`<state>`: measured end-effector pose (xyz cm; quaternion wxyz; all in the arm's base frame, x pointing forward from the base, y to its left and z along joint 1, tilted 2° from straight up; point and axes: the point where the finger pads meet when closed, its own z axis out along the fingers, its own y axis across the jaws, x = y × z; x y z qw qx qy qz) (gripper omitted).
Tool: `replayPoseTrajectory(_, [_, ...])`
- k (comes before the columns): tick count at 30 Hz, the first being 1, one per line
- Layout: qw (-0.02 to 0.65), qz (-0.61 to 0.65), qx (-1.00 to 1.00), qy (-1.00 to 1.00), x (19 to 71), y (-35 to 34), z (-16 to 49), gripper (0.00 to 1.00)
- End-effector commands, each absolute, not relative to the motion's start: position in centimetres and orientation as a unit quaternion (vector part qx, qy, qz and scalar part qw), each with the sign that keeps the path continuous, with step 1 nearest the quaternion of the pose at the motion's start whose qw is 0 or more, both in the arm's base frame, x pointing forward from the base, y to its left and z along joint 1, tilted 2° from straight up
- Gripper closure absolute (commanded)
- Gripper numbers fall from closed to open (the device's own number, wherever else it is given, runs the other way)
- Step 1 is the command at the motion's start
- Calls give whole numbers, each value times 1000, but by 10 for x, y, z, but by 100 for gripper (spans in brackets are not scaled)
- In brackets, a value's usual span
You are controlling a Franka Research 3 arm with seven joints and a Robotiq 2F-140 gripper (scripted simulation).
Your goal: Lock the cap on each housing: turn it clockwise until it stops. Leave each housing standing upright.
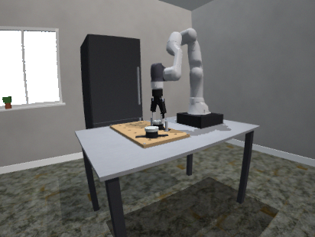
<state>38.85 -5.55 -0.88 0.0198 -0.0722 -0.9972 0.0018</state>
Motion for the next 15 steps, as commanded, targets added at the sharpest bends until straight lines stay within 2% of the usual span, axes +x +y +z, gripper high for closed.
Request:
replayPoseTrajectory(1, [17,2,-74,-997,391,-55,-8,22])
replayPoseTrajectory(9, [17,2,-74,-997,391,-55,-8,22])
replayPoseTrajectory(10, [17,2,-74,-997,391,-55,-8,90])
replayPoseTrajectory(15, [17,2,-74,-997,391,-55,-8,90])
